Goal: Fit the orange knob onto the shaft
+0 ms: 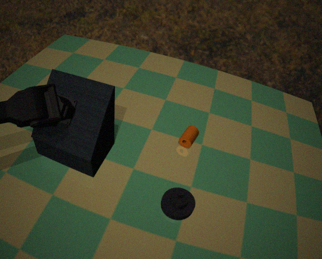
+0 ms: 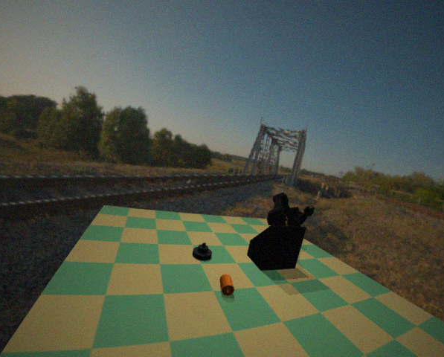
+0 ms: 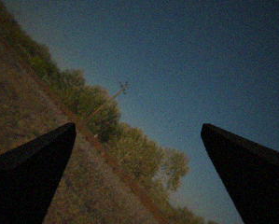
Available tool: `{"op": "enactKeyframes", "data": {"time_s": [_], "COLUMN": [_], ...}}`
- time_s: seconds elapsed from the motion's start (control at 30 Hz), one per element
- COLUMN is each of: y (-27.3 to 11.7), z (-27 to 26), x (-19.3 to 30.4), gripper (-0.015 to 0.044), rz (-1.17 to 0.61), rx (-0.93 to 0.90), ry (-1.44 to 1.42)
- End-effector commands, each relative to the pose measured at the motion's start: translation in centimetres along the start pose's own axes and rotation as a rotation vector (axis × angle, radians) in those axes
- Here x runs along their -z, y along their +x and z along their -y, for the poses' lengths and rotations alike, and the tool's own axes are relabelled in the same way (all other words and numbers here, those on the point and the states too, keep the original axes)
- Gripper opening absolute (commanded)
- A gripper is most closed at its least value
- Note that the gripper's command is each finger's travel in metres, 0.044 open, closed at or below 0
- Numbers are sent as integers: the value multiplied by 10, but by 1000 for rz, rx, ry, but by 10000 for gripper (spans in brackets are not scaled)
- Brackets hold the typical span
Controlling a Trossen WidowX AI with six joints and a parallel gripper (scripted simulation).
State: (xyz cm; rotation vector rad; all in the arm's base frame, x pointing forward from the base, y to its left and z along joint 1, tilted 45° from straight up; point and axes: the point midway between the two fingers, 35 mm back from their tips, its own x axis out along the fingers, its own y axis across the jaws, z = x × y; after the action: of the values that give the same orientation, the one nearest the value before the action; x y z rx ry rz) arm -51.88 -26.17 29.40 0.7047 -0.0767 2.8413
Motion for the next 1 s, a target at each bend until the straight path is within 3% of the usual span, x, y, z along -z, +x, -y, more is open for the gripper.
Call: {"op": "enactKeyframes", "data": {"time_s": [0.0, 0.47, 0.97], "y": [-28, -156, -349], "z": [-46, -139, -151], "x": [-50, -206, -351], "gripper": [440, 440, 440], "rz": [10, 46, 80], "rx": [-143, -595, -1100], "ry": [30, 148, 345]}}
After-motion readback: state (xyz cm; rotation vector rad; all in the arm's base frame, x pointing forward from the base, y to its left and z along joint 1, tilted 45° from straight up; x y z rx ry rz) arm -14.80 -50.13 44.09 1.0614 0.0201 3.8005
